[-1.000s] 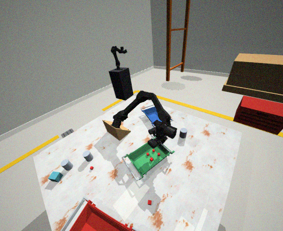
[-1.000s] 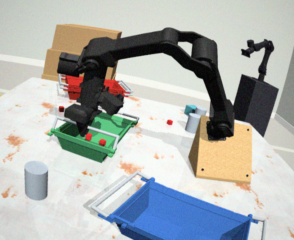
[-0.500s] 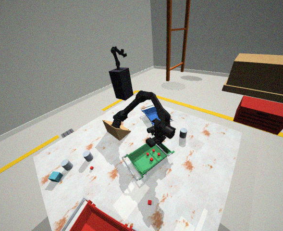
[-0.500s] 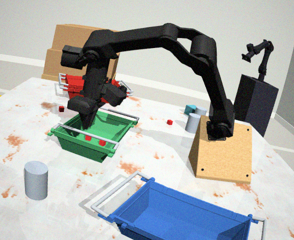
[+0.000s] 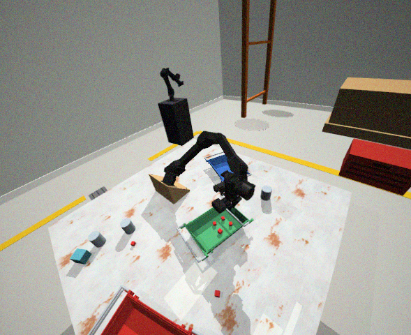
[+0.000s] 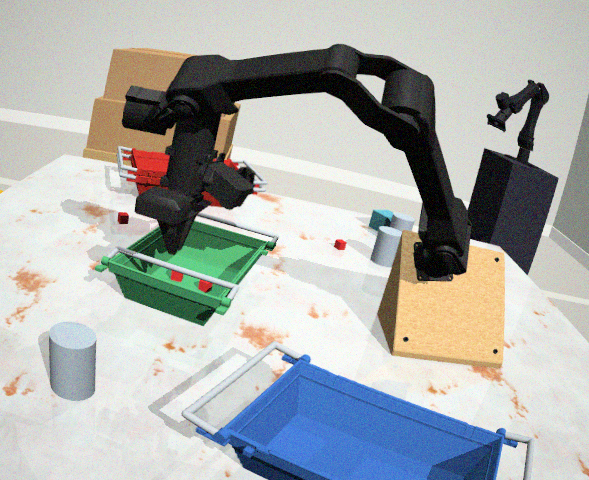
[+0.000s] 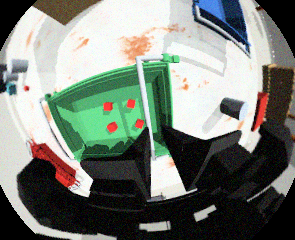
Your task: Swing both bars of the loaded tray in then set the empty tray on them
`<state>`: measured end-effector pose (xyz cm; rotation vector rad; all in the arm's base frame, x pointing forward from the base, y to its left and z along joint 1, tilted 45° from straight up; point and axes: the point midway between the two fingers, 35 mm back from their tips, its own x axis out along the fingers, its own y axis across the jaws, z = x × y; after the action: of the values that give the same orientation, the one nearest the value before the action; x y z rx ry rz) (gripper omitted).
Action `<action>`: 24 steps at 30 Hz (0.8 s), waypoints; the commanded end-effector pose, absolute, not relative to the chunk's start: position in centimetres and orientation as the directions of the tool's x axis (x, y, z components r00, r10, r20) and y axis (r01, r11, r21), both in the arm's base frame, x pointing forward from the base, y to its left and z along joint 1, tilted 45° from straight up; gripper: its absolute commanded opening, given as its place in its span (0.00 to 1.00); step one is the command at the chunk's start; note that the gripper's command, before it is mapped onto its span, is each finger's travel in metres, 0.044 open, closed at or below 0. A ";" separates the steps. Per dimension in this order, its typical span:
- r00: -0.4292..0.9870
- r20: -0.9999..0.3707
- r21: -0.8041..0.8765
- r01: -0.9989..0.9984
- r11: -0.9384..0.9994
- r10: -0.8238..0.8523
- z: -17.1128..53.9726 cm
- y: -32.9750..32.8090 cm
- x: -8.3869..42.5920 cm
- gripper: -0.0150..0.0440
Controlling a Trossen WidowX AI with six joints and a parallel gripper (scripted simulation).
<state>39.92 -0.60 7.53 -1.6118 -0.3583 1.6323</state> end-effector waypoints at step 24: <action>0.122 -0.718 -0.557 -0.691 -0.461 0.685 5.5 -3.8 39.4 0.39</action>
<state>39.56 -1.95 7.65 -1.4799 -0.2026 1.6180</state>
